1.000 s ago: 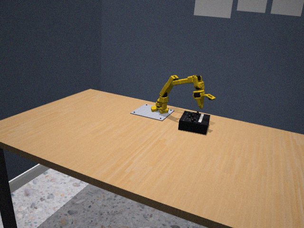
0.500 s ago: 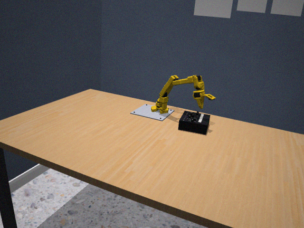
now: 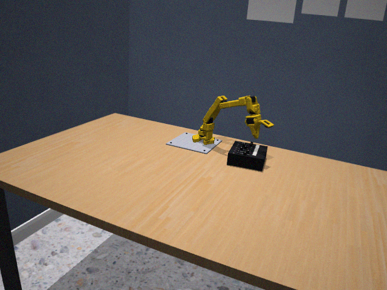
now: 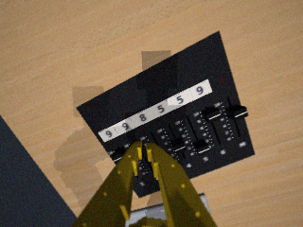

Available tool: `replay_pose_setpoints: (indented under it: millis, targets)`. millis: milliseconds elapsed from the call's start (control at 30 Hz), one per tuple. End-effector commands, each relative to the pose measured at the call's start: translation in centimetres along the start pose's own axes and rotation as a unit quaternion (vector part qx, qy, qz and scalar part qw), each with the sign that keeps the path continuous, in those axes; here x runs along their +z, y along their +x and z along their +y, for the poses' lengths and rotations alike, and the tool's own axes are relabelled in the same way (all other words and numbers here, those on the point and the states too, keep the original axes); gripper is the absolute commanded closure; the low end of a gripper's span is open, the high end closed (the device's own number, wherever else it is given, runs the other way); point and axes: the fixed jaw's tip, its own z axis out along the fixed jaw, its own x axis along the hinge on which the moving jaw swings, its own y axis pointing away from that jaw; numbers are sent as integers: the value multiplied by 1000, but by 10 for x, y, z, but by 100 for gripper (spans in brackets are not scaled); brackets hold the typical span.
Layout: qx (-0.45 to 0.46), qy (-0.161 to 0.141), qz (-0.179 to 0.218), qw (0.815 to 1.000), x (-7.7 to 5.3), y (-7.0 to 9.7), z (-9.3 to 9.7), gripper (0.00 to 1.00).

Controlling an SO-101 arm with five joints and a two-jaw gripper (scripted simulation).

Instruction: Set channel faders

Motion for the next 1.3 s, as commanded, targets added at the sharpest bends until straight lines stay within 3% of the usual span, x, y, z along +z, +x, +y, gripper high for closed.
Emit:
replay_pose_setpoints:
  millis: [0,1267]
  targets:
    - [18,1,10,1000,4,1,-2,100]
    - [-32,1,9,999,4,1,-2,100]
